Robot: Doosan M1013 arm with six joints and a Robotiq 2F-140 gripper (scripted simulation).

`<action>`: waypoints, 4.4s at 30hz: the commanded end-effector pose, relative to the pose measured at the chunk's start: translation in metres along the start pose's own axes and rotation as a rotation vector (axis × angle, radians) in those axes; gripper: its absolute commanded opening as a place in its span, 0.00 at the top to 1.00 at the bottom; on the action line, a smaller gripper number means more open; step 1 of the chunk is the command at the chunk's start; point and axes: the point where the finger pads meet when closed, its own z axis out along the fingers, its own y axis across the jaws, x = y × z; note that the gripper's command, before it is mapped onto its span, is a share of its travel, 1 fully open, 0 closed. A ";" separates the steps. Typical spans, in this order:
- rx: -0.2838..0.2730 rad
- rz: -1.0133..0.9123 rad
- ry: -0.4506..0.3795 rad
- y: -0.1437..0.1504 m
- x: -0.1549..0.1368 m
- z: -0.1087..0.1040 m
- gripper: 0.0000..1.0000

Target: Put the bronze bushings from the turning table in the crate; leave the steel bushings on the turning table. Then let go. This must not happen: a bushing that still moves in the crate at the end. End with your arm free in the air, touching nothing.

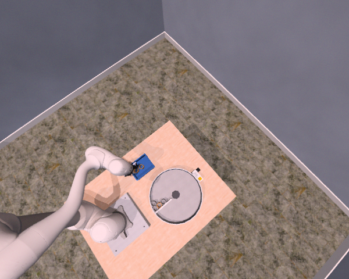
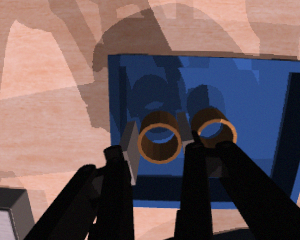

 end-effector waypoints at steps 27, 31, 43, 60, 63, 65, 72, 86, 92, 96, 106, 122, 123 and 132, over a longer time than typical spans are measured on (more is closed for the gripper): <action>0.000 0.000 0.000 0.000 0.000 0.007 1.00; 0.000 0.000 0.000 0.000 0.000 0.007 1.00; 0.000 0.000 0.000 0.000 0.000 0.007 1.00; 0.000 0.000 0.000 0.000 0.000 0.009 1.00; 0.000 0.000 0.000 0.000 0.000 0.010 1.00; 0.000 0.000 0.000 0.000 0.000 0.010 1.00; 0.000 0.000 0.000 0.000 0.000 0.013 1.00; 0.000 0.000 0.000 0.000 0.000 0.013 1.00; 0.000 0.000 0.000 0.000 0.000 0.013 1.00; 0.000 0.000 0.000 0.000 0.000 0.013 1.00; 0.000 0.000 0.000 0.000 0.000 0.013 1.00; 0.000 0.000 0.000 0.000 0.000 0.013 0.72; 0.000 0.000 0.000 0.000 0.000 0.013 0.72; 0.000 0.000 0.000 0.000 0.000 0.013 0.72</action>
